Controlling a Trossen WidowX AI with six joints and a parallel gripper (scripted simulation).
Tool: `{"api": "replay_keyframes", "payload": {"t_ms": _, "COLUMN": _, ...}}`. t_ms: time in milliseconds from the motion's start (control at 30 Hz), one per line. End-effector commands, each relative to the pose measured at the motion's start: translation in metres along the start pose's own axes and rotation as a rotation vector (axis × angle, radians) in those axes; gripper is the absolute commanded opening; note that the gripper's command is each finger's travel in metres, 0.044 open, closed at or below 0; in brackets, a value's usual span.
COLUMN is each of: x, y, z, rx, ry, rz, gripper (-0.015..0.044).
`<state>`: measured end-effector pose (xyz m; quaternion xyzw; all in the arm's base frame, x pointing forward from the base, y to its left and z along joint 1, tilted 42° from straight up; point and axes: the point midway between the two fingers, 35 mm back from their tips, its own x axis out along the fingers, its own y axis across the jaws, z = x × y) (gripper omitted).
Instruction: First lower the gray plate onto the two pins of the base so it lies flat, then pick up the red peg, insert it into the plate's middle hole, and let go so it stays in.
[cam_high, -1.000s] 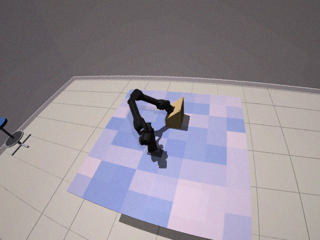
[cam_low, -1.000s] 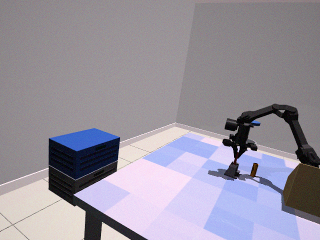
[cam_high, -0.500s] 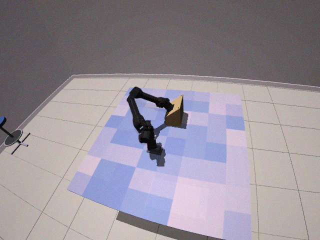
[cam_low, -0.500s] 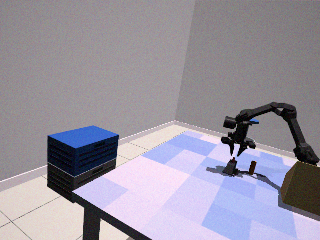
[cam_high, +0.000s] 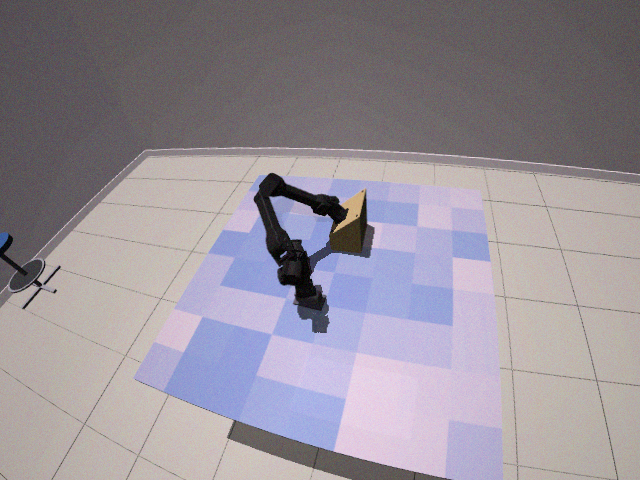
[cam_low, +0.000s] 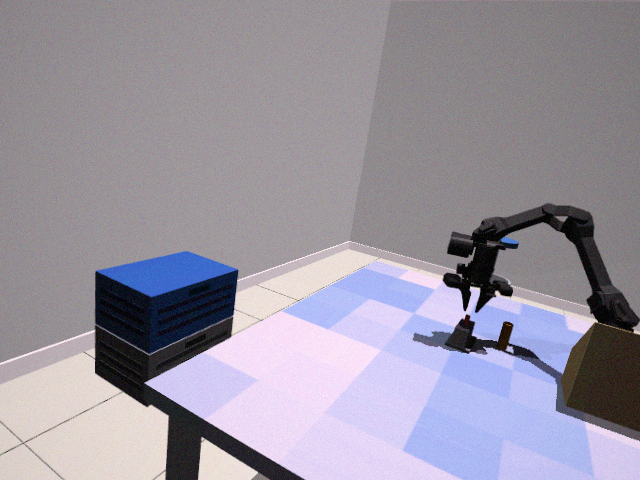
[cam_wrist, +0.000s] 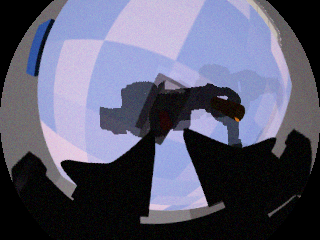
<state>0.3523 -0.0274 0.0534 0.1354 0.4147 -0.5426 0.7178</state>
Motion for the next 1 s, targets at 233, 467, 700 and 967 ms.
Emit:
{"api": "replay_keyframes", "payload": {"t_ms": 233, "x": -0.007, "y": -0.001, "z": -0.002, "rx": 0.004, "ry": -0.005, "rz": 0.002, "gripper": 0.015}}
{"api": "replay_keyframes", "payload": {"t_ms": 467, "x": -0.011, "y": -0.002, "z": -0.003, "rx": 0.004, "ry": -0.004, "rz": 0.002, "gripper": 0.015}}
{"api": "replay_keyframes", "payload": {"t_ms": 700, "x": -0.015, "y": -0.002, "z": -0.005, "rx": 0.004, "ry": -0.004, "rz": 0.001, "gripper": 0.015}}
{"api": "replay_keyframes", "payload": {"t_ms": 967, "x": -0.019, "y": -0.004, "z": -0.006, "rx": 0.003, "ry": -0.004, "rz": 0.001, "gripper": 0.015}}
